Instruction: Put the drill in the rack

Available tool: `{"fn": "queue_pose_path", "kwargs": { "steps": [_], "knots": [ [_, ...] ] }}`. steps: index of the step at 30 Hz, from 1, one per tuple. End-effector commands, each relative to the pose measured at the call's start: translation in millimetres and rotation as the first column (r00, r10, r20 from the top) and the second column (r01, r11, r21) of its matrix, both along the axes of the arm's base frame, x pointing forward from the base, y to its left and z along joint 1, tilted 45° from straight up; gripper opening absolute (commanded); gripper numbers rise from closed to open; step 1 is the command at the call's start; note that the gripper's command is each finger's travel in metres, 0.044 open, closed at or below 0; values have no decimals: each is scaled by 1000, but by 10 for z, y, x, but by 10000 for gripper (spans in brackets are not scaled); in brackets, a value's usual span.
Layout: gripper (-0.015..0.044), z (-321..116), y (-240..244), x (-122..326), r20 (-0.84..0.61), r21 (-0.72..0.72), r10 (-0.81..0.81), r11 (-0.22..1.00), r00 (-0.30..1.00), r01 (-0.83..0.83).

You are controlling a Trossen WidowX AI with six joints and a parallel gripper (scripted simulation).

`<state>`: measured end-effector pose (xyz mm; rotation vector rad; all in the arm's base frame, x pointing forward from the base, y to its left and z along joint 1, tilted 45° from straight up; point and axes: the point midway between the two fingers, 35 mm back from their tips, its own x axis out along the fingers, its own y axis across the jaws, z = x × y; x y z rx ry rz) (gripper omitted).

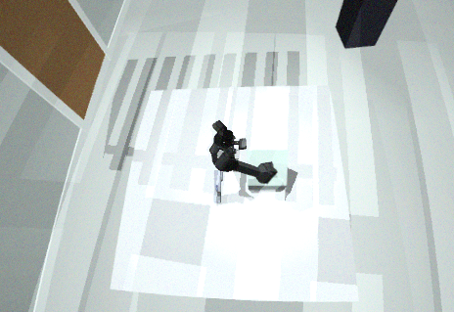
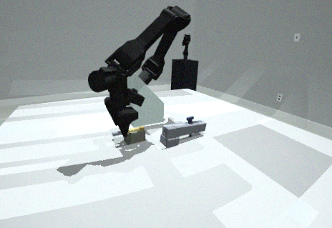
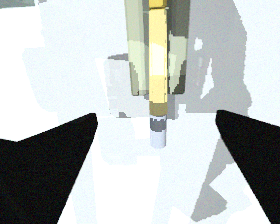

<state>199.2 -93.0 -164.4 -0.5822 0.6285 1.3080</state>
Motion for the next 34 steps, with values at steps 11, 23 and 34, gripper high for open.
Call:
{"fn": "queue_pose_path", "kwargs": {
  "steps": [11,23,34],
  "knots": [
    [440,208,-378,15,17,-54,-16,998,1000,17],
    [440,504,-1402,123,123,-368,-112,917,986,151],
    [440,995,-2475,39,224,-639,-215,704,951,310]
  ]
}}
